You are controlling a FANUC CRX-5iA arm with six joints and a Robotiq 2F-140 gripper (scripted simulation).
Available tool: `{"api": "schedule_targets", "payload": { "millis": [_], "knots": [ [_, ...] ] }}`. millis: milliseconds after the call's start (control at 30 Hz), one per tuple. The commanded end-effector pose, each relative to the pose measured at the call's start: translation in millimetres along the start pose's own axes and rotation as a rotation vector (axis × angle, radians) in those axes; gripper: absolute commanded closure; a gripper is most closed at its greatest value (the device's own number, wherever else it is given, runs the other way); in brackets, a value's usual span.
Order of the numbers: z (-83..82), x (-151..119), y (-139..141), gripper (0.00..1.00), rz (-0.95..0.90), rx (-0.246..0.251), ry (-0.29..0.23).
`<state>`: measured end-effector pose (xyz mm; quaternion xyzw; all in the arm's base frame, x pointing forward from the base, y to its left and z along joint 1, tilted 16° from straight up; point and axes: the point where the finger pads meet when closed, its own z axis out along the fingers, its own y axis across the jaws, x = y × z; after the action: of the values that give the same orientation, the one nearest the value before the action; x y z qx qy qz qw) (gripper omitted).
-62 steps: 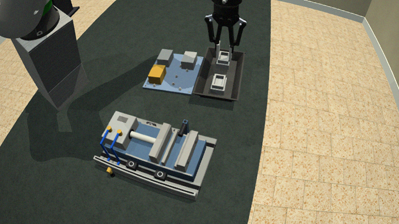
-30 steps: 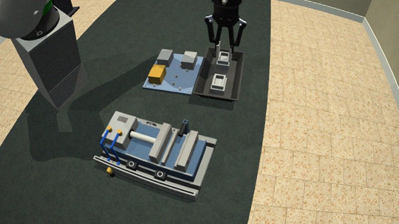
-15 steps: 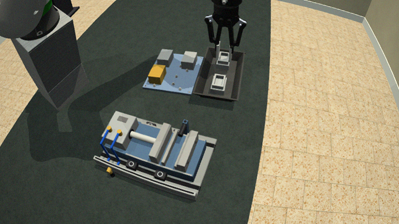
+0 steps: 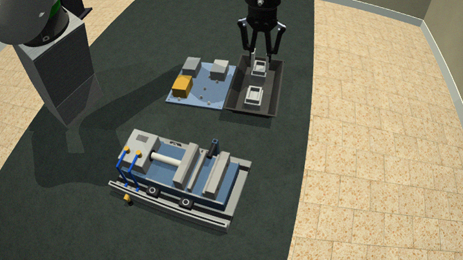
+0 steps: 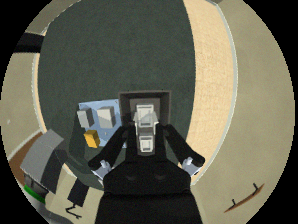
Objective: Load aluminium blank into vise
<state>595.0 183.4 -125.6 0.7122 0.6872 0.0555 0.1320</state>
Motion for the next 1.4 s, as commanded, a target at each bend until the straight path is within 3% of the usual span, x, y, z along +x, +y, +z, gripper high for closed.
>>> {"api": "schedule_targets", "payload": {
  "millis": [0, 1367],
  "knots": [
    [0.4, 0.1, 0.2, 1.00, 0.000, 0.000, 0.000],
    [11.1, 0.1, 0.2, 1.00, 0.000, 0.000, 0.000]
  ]
}}
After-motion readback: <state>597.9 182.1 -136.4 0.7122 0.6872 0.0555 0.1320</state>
